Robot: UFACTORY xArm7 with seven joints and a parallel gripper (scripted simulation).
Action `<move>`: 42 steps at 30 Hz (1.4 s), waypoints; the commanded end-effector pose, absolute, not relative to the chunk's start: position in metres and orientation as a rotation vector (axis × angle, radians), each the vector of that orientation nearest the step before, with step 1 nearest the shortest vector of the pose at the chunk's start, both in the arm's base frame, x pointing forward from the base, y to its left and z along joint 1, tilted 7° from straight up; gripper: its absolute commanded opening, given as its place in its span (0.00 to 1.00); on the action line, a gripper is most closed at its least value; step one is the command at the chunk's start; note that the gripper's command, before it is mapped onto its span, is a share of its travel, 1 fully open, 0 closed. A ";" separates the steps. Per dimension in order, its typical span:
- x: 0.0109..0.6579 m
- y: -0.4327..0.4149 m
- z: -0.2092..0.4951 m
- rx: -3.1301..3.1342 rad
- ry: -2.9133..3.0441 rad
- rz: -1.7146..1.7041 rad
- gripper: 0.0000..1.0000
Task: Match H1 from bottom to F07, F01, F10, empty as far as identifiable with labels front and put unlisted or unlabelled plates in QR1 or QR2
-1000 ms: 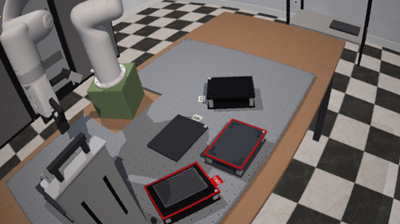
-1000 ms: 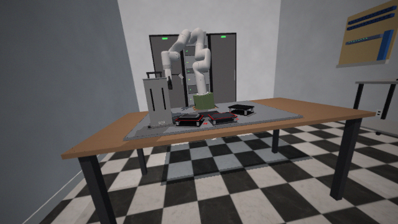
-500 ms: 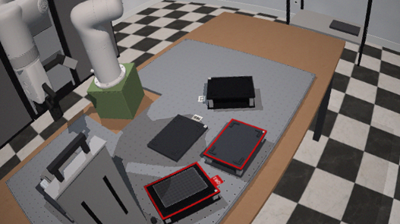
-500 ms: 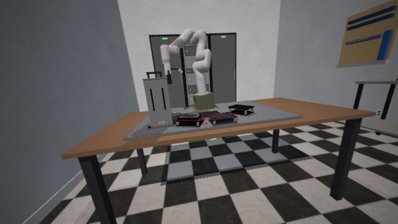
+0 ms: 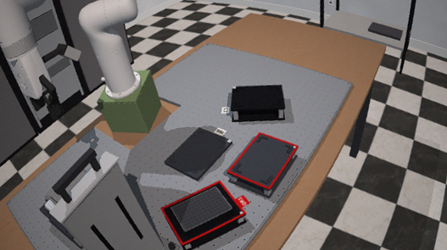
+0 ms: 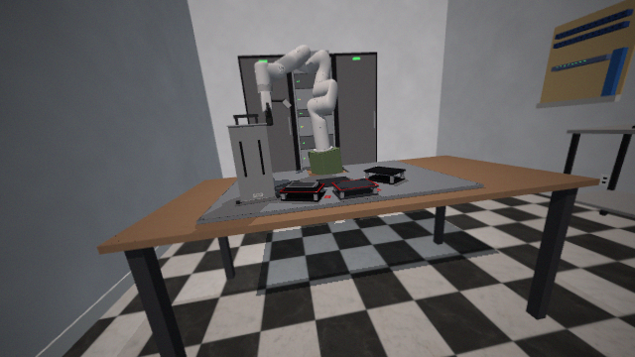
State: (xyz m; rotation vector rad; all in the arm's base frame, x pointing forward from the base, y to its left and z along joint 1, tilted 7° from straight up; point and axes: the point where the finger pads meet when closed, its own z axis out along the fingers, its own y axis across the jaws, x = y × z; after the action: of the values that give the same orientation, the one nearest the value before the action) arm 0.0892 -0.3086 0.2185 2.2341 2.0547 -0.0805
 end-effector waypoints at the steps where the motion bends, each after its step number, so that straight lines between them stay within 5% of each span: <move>1: 0.089 -0.308 0.232 2.232 2.053 -0.082 1.00; 42: 0.078 -0.343 0.314 2.508 1.692 -0.057 1.00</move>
State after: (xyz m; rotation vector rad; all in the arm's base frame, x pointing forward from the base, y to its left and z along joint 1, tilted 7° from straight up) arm 0.0794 -0.3306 0.3109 2.4446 1.7892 -0.0619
